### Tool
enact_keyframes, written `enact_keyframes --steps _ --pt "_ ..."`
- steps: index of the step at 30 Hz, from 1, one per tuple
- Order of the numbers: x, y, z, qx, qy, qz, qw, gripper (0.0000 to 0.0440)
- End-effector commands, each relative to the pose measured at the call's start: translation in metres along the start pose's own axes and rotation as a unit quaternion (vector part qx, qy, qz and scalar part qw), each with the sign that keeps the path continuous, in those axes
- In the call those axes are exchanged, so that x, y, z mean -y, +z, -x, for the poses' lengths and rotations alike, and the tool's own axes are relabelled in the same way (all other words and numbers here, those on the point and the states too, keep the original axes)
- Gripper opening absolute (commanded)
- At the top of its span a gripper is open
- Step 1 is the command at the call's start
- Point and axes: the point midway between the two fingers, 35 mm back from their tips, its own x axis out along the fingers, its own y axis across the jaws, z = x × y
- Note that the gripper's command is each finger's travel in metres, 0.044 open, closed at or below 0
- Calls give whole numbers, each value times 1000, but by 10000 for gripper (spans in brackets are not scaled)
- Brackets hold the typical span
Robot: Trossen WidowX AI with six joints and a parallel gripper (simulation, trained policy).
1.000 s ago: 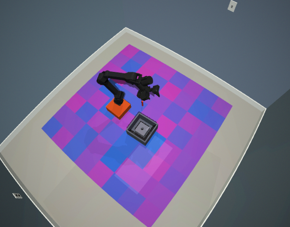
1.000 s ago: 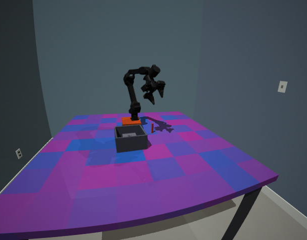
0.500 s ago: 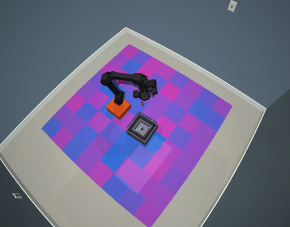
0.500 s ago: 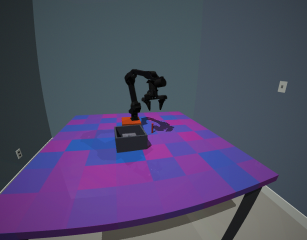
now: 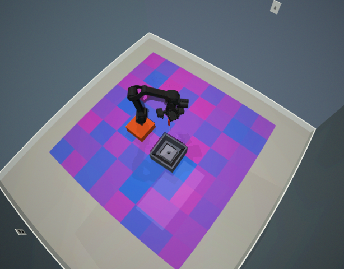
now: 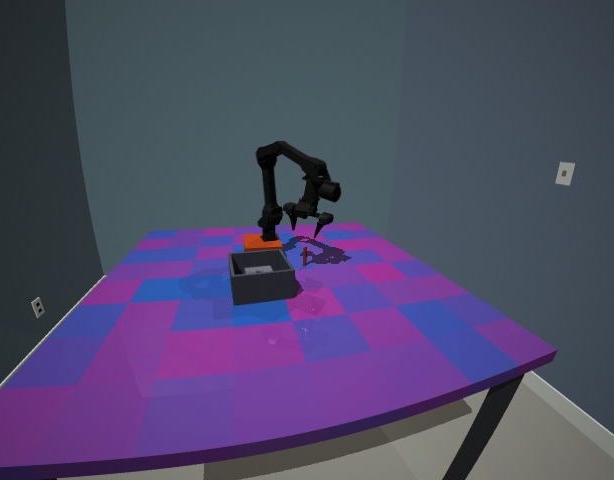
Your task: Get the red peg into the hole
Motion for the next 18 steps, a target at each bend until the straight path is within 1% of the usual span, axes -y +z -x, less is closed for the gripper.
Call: enact_keyframes --steps 1,9,18 --pt "-1 -3 -11 -3 -16 12 1000 440" --pt "-5 -8 -41 2 -41 32 999 440" --pt "-10 -11 -80 20 -47 41 998 440"
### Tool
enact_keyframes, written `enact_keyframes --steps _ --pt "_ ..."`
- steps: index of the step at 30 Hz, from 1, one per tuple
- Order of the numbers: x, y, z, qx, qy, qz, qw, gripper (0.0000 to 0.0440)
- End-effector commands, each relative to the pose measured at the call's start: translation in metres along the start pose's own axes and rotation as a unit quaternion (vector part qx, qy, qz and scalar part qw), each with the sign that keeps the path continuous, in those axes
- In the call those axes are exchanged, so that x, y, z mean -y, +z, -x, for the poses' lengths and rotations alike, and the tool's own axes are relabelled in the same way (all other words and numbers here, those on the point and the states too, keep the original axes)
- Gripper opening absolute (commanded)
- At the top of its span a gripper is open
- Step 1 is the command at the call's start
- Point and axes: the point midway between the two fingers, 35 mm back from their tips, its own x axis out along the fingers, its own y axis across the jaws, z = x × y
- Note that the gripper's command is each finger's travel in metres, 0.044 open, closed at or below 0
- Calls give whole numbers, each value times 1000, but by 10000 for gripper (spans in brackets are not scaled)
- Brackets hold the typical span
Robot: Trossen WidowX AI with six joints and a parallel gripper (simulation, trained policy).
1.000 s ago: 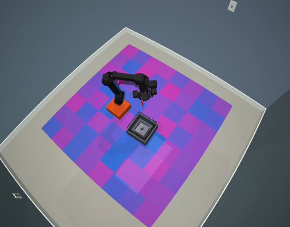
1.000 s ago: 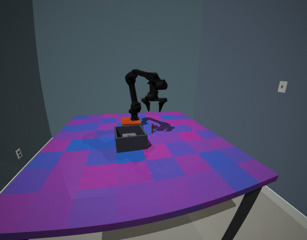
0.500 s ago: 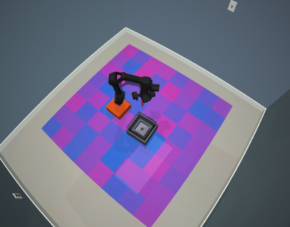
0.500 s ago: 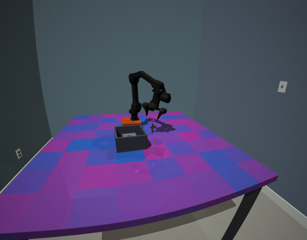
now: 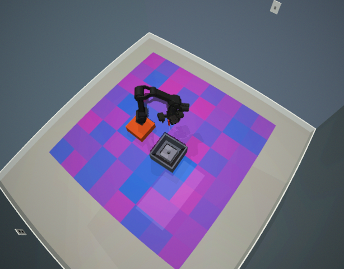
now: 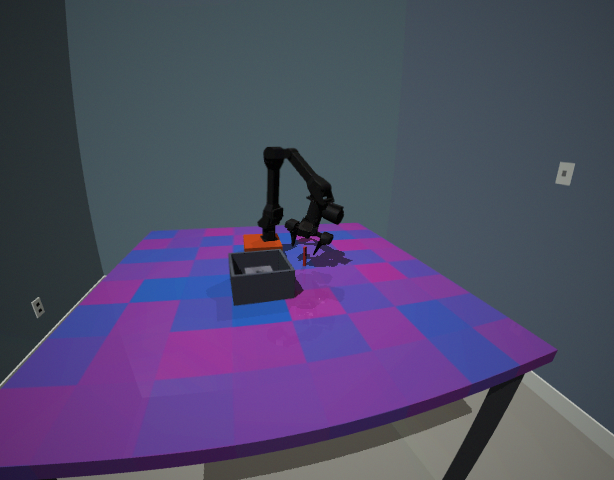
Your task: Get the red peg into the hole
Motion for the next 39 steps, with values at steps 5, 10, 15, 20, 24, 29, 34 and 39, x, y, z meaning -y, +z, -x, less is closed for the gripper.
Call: enact_keyframes --steps 5,10,15,20,24,29,34,39 --pt "-3 -1 -29 15 -2 5 1000 440" --pt "-2 -3 -46 17 -9 8 1000 365" --pt "2 -5 -58 13 -22 9 1000 234" --pt "7 -7 -61 7 -40 10 999 105" --pt "10 -8 -61 4 -55 14 998 11" --pt "12 7 -44 31 -52 12 998 0" --pt "19 18 -26 51 -55 10 997 0" --pt "25 31 -7 70 -57 8 996 0"
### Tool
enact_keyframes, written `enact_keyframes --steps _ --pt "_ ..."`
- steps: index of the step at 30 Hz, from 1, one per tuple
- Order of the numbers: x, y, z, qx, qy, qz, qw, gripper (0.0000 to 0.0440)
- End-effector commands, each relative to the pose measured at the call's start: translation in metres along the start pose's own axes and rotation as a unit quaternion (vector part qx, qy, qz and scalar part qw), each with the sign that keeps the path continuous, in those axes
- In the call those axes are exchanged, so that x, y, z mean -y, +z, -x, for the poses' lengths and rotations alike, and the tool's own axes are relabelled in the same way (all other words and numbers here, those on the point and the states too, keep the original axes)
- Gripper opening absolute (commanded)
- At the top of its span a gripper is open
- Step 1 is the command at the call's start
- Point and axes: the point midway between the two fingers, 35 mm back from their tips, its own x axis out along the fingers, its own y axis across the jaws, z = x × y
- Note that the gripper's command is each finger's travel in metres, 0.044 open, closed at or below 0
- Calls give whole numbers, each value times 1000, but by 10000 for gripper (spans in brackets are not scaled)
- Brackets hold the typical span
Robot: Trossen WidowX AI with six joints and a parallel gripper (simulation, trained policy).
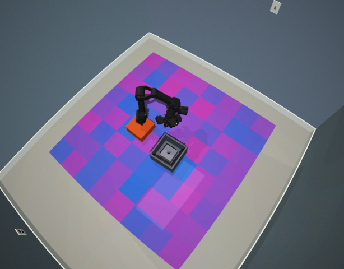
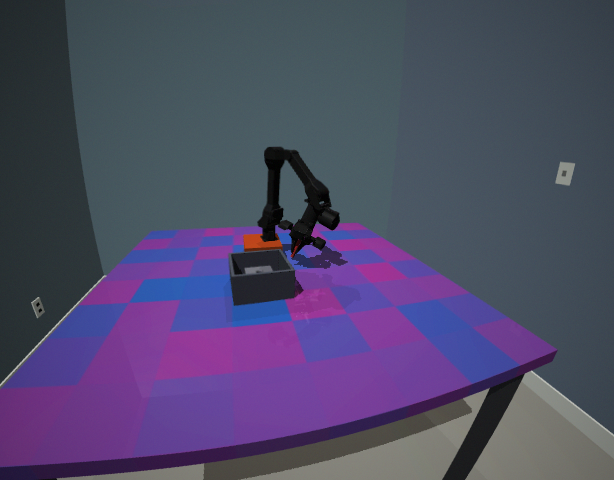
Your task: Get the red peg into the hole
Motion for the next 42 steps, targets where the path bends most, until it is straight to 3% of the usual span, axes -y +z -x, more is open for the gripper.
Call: enact_keyframes --steps 1,11,20,42 --pt "4 9 10 11 0 -1 1000 0" --pt "16 48 44 42 10 -43 998 0" --pt "28 88 53 54 17 -102 993 0" --pt "54 177 19 45 35 -159 986 0"
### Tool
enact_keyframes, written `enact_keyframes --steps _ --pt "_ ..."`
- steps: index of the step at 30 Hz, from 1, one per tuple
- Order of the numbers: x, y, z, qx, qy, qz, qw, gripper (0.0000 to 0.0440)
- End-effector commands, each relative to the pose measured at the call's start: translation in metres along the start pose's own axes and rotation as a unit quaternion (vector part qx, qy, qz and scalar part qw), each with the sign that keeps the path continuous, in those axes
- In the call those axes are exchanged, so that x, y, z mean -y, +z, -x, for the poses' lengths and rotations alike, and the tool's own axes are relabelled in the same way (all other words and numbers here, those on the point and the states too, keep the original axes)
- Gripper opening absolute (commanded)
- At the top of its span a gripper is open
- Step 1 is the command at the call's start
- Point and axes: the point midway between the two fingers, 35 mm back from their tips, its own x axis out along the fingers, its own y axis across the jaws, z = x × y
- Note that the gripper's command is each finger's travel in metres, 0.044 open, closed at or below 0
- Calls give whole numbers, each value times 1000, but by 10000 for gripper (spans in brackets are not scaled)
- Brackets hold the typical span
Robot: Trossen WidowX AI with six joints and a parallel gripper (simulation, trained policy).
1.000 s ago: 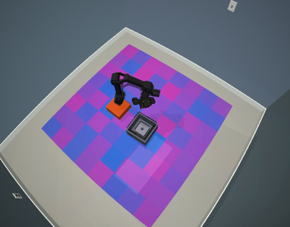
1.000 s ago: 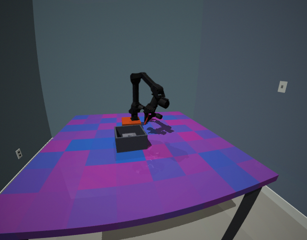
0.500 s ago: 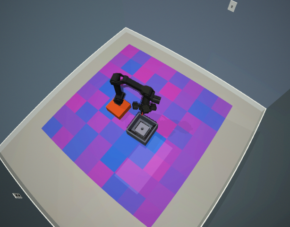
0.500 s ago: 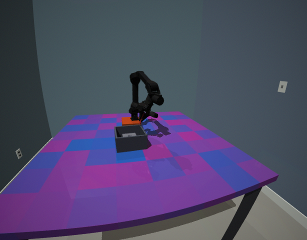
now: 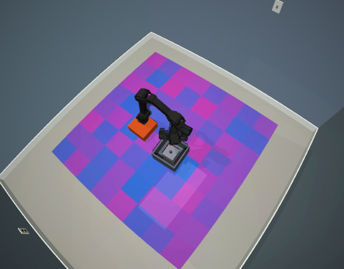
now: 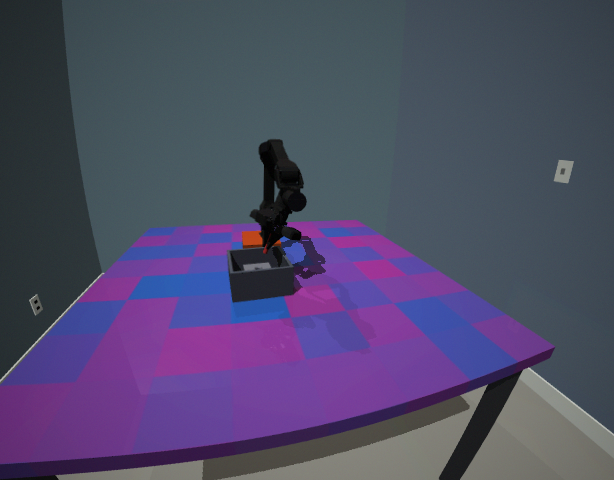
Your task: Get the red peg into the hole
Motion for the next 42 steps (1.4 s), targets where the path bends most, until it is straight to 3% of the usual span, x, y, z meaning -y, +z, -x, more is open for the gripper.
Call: enact_keyframes --steps 1,13,20,24,35,42 --pt "-1 9 -7 -4 5 3 1000 0" --pt "-7 24 -45 -32 29 43 998 5" --pt "-10 23 -65 -59 37 64 996 147" --pt "-12 30 -65 -58 44 83 994 152" --pt "-40 55 -54 -77 86 92 989 431" --pt "-69 72 -36 -74 136 99 983 440"
